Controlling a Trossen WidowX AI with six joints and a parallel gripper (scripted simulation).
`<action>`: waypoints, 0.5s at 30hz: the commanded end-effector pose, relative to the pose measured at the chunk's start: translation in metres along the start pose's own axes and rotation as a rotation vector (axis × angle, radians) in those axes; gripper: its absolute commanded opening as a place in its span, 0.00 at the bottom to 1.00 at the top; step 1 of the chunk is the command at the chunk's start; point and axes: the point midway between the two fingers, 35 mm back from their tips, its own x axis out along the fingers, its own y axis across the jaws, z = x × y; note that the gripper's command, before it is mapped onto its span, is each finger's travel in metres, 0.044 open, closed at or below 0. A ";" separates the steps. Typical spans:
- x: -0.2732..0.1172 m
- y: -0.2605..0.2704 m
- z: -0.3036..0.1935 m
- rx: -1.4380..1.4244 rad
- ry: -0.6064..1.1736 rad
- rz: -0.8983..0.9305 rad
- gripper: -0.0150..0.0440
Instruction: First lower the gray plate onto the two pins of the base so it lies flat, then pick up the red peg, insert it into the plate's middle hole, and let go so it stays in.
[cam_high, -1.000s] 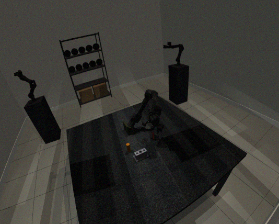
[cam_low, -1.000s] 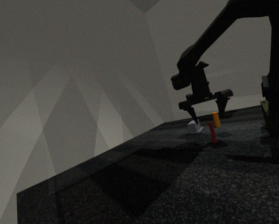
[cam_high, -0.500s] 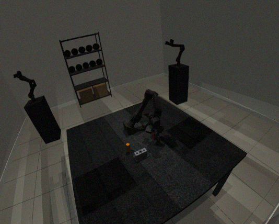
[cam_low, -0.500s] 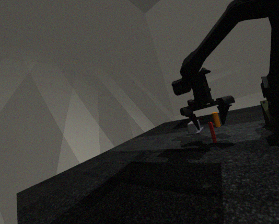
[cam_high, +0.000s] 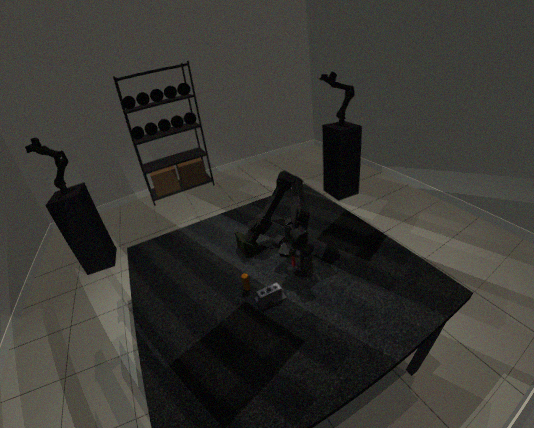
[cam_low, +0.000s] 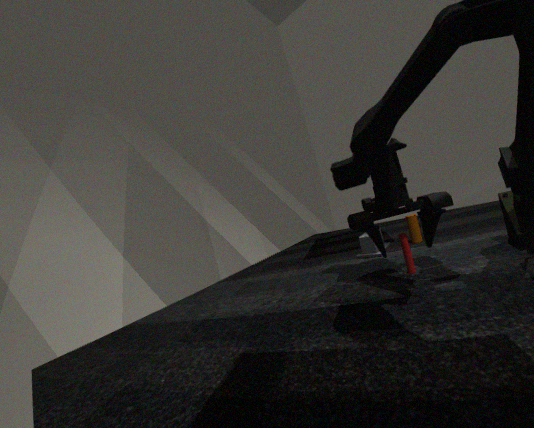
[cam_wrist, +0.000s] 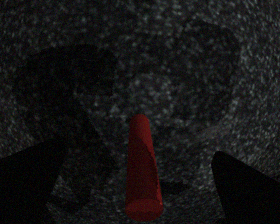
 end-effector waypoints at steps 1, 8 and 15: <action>0.001 0.000 0.000 0.004 0.003 0.004 0.78; 0.001 0.000 0.000 0.004 0.003 0.004 0.47; 0.001 0.000 0.000 0.004 0.003 0.004 0.29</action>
